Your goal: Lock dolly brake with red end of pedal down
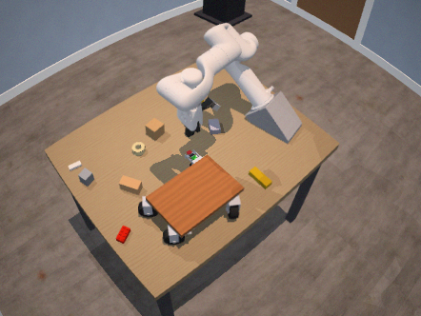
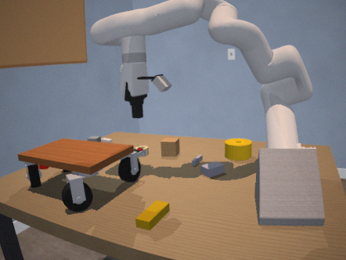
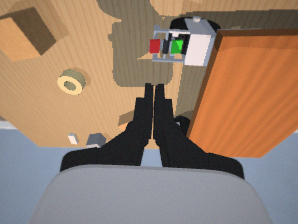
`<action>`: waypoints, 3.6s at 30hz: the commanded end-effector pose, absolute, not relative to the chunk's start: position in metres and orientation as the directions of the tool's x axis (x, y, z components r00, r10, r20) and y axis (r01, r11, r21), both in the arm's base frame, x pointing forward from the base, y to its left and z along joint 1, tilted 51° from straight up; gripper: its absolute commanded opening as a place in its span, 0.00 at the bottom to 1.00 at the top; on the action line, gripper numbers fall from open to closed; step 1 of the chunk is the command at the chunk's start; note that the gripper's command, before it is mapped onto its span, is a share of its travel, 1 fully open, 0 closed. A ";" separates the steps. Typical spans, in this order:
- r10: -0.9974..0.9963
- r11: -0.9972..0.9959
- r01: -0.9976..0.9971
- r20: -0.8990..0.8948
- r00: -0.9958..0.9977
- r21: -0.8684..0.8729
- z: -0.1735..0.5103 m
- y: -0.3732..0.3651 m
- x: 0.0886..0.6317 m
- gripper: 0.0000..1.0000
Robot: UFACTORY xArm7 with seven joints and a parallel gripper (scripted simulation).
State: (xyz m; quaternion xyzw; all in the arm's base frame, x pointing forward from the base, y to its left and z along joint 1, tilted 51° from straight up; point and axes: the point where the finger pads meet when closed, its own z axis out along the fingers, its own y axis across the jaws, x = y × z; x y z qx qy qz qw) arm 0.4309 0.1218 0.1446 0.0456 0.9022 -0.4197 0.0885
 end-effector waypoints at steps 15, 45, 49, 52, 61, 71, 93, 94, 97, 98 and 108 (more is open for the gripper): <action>0.008 0.642 0.157 -0.199 -0.980 -0.750 0.127 0.100 0.436 0.00; 0.008 0.643 0.157 -0.198 -0.980 -0.750 0.126 0.100 0.436 0.00; 0.008 0.643 0.157 -0.198 -0.980 -0.750 0.125 0.098 0.436 0.00; 0.008 0.644 0.156 -0.198 -0.980 -0.749 0.124 0.097 0.436 0.00; 0.008 0.644 0.156 -0.198 -0.980 -0.749 0.118 0.089 0.438 0.00; 0.008 0.644 0.156 -0.198 -0.980 -0.749 0.104 0.073 0.440 0.00; 0.008 0.644 0.156 -0.198 -0.980 -0.749 0.083 0.048 0.444 0.00; 0.008 0.644 0.156 -0.198 -0.980 -0.749 0.083 0.047 0.444 0.00; 0.008 0.644 0.156 -0.198 -0.980 -0.749 0.081 0.046 0.445 0.00; 0.008 0.644 0.156 -0.198 -0.980 -0.749 0.081 0.046 0.445 0.00; 0.008 0.644 0.156 -0.198 -0.980 -0.749 0.080 0.045 0.445 0.00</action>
